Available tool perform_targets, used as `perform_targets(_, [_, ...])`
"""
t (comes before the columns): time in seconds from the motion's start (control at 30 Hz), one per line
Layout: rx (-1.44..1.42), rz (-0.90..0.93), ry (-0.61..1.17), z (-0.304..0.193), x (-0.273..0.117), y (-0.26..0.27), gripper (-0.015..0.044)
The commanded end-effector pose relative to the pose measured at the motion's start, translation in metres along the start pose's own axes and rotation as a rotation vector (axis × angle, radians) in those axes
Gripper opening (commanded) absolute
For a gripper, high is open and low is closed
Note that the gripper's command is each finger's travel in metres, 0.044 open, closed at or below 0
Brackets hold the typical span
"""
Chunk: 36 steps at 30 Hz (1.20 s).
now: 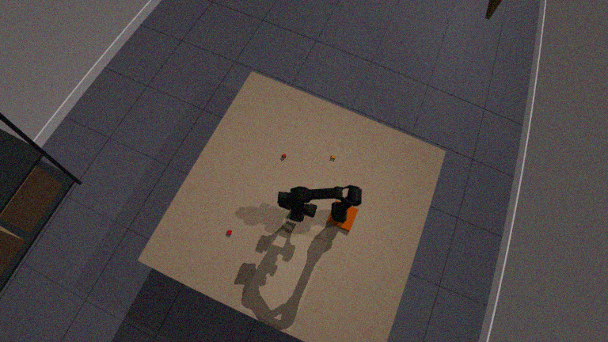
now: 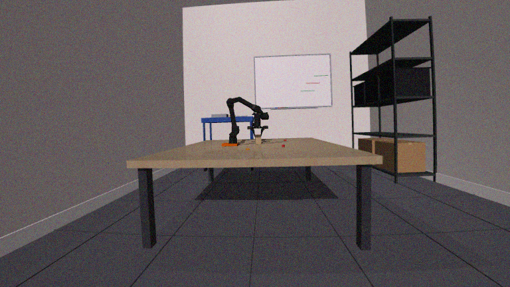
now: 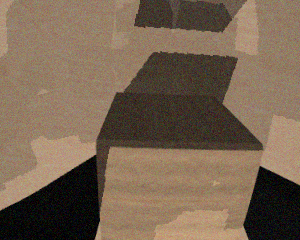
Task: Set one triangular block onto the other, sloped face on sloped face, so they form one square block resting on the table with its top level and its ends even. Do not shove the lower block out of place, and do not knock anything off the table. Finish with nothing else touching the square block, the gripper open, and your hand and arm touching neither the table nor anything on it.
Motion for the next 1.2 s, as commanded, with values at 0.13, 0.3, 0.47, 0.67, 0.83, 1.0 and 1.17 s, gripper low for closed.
perform_targets(0.13, [-0.006,-0.001,-0.011,0.0,0.0,0.0,0.0])
perform_targets(0.3, [-0.006,-0.001,-0.012,0.001,0.0,0.0,0.0])
perform_targets(0.47, [-0.006,-0.001,-0.012,0.0,0.001,0.0,0.0])
perform_targets(0.67, [-0.007,-0.001,-0.012,-0.001,0.004,0.0,0.0])
perform_targets(0.83, [-0.007,-0.001,-0.012,-0.002,0.007,-0.001,0.0])
perform_targets(1.0, [-0.007,-0.001,-0.013,-0.003,0.01,-0.001,0.0])
perform_targets(1.17, [-0.007,-0.001,-0.013,-0.004,0.014,-0.001,0.0])
Point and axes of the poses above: the point midway between the two fingers, 35 mm back from their tips, its own x axis out along the fingers, its own y axis across the jaws, z = x × y, the point moved 7 cm from there along -x, back along the fingers, and after that the axes turned 11 degrees about x, right-handed, at the moved point
